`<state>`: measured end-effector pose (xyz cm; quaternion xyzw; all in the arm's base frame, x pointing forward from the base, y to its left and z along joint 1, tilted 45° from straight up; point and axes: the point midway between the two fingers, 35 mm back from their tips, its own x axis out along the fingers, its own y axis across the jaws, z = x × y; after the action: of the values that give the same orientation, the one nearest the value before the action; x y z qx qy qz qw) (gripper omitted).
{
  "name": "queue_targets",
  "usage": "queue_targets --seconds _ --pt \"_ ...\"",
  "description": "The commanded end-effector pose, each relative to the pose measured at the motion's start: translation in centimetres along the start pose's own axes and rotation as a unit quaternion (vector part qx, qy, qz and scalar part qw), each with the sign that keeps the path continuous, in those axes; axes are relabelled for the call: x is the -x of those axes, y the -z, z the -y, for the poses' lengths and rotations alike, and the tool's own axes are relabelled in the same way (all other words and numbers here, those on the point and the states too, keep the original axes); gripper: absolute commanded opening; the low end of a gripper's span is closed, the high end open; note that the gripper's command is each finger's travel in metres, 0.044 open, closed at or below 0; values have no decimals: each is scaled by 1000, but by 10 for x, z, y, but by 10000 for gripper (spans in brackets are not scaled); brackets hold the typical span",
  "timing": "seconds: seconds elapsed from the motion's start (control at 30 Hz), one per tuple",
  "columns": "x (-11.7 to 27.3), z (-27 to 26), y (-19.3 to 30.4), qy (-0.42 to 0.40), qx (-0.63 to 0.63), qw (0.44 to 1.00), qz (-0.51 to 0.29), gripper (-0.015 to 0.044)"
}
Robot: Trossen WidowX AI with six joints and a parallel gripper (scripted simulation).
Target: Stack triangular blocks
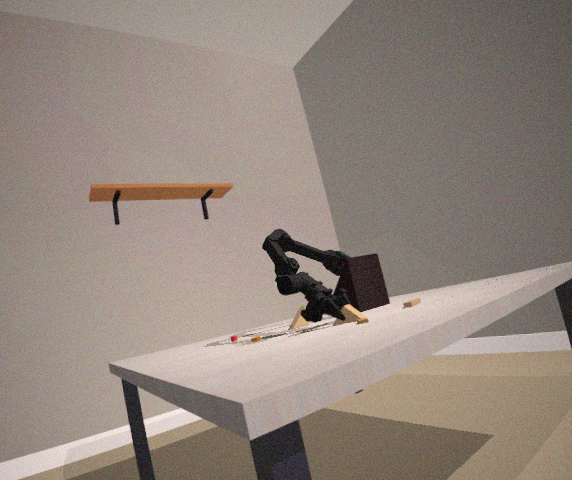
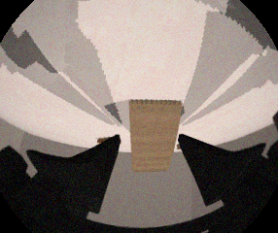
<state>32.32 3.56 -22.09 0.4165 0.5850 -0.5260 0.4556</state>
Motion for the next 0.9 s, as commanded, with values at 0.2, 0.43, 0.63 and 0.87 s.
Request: queue_targets --seconds 0.2,0.43,0.63,0.87 --pt "0 0 0 0 0 1000 0 138" --pt "0 0 0 0 0 1000 0 52" --pt "11 -2 11 -1 0 1000 0 0" --pt "36 -4 35 -1 0 1000 -1 0"
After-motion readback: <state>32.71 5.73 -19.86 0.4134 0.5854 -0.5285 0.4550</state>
